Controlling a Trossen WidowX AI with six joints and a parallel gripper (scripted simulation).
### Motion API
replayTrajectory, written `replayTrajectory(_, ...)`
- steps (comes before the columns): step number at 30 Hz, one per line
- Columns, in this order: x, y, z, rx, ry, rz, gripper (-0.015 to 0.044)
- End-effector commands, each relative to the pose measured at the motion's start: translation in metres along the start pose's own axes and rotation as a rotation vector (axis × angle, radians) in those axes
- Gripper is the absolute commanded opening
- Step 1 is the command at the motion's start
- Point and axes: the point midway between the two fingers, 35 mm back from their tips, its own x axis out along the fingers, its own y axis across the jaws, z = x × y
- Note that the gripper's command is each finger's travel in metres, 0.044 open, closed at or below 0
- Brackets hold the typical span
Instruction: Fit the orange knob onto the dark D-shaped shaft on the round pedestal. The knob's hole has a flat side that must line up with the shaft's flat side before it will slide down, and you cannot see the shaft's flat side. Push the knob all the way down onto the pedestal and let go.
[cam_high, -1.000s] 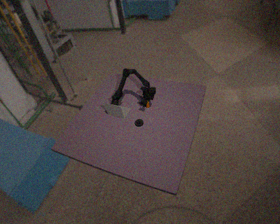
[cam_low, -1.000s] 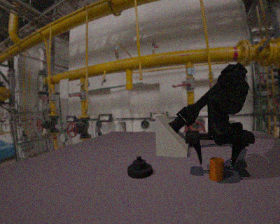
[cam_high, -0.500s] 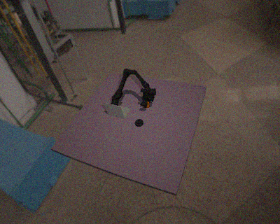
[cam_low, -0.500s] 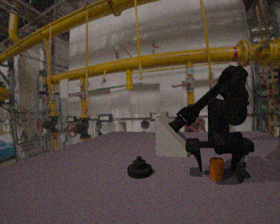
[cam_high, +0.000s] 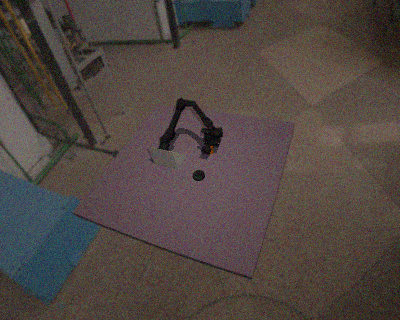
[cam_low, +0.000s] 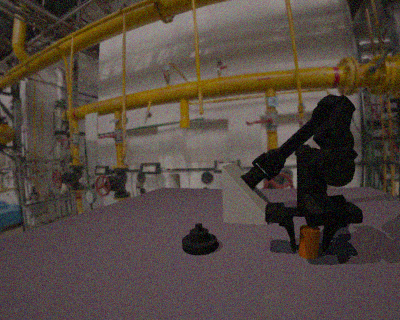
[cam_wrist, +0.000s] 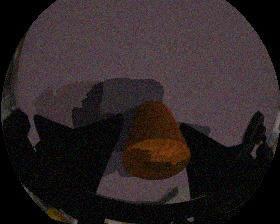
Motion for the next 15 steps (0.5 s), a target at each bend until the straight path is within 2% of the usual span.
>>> replayTrajectory(1,0.0,-0.001,0.001,0.003,-0.003,-0.004,0.0204)
replayTrajectory(8,0.0,-0.001,0.001,0.003,-0.003,-0.004,0.0157)
replayTrajectory(14,-0.02,-0.006,0.005,0.003,-0.005,-0.016,0.0)
replayTrajectory(15,-0.026,-0.007,0.006,0.003,-0.005,-0.019,0.0)
